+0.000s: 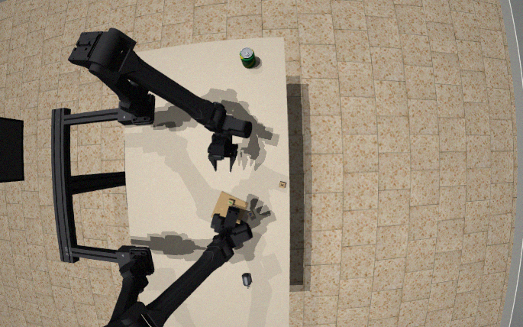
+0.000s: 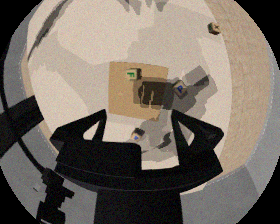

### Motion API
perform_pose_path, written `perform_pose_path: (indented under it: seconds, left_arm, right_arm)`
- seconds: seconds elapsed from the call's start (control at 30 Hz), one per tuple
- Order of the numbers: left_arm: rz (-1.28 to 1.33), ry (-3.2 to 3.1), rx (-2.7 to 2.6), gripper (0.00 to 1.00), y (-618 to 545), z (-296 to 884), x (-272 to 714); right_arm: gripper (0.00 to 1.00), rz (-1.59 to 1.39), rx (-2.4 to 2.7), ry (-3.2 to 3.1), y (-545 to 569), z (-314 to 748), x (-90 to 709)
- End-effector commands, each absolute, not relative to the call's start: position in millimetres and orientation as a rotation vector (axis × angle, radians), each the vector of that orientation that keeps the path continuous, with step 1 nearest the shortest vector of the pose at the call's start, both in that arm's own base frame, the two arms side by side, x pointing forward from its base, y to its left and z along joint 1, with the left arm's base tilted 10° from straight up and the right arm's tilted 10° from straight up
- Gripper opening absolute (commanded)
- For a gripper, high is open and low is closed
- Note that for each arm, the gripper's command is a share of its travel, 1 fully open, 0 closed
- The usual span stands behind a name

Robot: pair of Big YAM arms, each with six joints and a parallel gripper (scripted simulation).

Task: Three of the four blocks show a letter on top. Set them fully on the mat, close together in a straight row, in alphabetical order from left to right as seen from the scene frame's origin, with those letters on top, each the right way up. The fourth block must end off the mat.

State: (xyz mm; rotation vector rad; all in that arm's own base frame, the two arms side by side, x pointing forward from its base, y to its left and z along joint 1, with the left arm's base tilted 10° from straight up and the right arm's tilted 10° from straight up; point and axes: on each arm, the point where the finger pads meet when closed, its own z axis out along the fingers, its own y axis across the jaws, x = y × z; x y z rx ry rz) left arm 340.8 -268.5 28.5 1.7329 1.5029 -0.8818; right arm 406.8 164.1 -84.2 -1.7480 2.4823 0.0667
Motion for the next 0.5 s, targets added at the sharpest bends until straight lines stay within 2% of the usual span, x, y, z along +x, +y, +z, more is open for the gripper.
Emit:
perform_pose_path:
  seconds: [0.0, 0.47]
  left_arm:
    - [-0.909, 1.567, 1.592, 0.49, -319, 46, 393]
    - [-0.929, 2.052, 1.237, 0.49, -394, 15, 461]
  right_arm:
    - [1.00, 0.190, -1.738, 2.365, 147, -55, 416]
    - [1.00, 0.436, -1.558, 2.172, 98, -8, 415]
